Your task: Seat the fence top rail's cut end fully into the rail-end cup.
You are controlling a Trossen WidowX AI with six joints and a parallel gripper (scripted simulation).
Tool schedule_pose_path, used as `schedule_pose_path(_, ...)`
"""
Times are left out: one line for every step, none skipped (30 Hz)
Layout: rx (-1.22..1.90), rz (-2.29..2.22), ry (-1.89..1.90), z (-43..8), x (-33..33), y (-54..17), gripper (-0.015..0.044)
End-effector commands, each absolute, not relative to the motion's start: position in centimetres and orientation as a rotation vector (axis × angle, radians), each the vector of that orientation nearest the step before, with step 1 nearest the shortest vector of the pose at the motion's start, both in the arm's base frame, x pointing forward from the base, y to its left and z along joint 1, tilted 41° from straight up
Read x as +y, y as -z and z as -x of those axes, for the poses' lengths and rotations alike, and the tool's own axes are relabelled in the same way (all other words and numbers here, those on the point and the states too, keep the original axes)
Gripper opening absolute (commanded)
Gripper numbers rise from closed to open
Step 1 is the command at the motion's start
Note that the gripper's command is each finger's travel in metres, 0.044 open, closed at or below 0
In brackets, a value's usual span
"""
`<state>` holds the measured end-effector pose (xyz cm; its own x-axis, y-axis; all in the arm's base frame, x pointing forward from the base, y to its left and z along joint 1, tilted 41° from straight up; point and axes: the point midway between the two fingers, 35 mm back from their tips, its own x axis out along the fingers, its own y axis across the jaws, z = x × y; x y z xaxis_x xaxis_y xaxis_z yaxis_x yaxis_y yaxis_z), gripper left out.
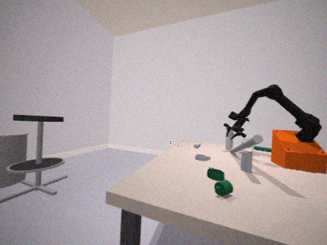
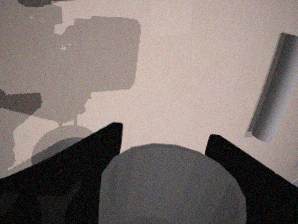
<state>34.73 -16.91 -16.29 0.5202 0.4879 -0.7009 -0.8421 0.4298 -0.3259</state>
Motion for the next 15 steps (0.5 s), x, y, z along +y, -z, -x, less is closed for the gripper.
schedule_pose_path(0.54, 0.739, -0.896, -34.4, -16.94, 16.45, 0.0)
schedule_pose_path(0.533, 0.744, -0.9, -34.32, -16.93, 16.45, 0.0)
schedule_pose_path(0.527, 0.748, -0.903, -34.25, -16.93, 16.45, 0.0)
schedule_pose_path(0.525, 0.75, -0.904, -34.23, -16.93, 16.44, 0.0)
schedule_pose_path(0.525, 0.75, -0.904, -34.23, -16.93, 16.44, 0.0)
schedule_pose_path(0.523, 0.751, -0.906, -34.2, -16.92, 16.44, 0.0)
schedule_pose_path(0.518, 0.754, -0.908, -34.15, -16.92, 16.44, 0.0)
schedule_pose_path(0.513, 0.758, -0.912, -34.08, -16.92, 16.44, 0.0)
schedule_pose_path(0.506, 0.763, -0.915, -34.0, -16.91, 16.44, 0.0)
schedule_pose_path(0.5, 0.767, -0.918, -33.94, -16.91, 16.44, 0.0)
schedule_pose_path(0.498, 0.768, -0.919, -33.91, -16.91, 16.44, 0.0)
schedule_pose_path(0.498, 0.768, -0.919, -33.91, -16.91, 16.44, 0.0)
schedule_pose_path(0.497, 0.769, -0.92, -33.9, -16.91, 16.44, 0.0)
schedule_pose_path(0.494, 0.771, -0.922, -33.86, -16.91, 16.44, 0.0)
schedule_pose_path(0.49, 0.774, -0.924, -33.81, -16.91, 16.44, 0.0)
